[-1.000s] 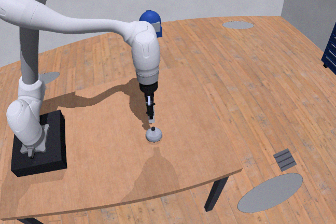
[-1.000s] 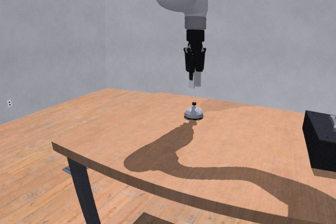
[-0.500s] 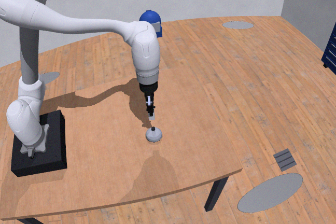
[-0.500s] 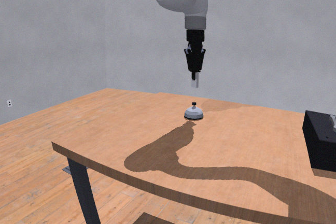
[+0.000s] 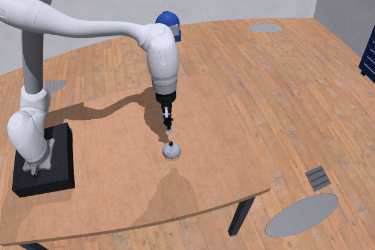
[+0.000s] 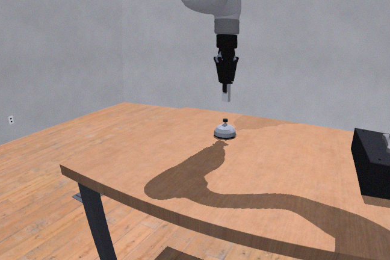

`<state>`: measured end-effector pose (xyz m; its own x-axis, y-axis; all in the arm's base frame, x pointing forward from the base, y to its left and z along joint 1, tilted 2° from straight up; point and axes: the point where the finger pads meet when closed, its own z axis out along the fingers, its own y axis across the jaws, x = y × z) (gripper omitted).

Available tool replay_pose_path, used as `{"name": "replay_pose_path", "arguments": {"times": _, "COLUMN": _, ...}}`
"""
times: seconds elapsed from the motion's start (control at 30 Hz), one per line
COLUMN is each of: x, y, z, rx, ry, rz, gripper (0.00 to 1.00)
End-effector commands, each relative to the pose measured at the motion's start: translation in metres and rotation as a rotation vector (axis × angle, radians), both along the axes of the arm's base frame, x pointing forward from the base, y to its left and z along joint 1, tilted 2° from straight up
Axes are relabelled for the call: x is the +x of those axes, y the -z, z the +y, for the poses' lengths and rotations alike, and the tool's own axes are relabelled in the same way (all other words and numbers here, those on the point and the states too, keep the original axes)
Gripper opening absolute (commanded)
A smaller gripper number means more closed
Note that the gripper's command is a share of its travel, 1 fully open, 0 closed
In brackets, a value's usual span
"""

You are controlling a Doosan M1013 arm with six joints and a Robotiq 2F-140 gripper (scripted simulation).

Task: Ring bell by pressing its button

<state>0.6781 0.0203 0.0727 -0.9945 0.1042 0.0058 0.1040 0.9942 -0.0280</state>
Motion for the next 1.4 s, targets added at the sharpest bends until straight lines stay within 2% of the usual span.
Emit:
{"name": "replay_pose_path", "arguments": {"times": 0.0, "x": 0.0, "y": -0.0001, "z": 0.0, "rx": 0.0, "ry": 0.0, "rz": 0.0, "gripper": 0.0}}
{"name": "replay_pose_path", "arguments": {"times": 0.93, "x": 0.0, "y": 0.0001, "z": 0.0001, "rx": 0.0, "ry": 0.0, "rz": 0.0, "gripper": 0.0}}
{"name": "replay_pose_path", "arguments": {"times": 1.37, "x": 0.0002, "y": 0.0066, "z": 0.0005, "rx": -0.007, "ry": 0.002, "rz": 0.001, "gripper": 0.0}}
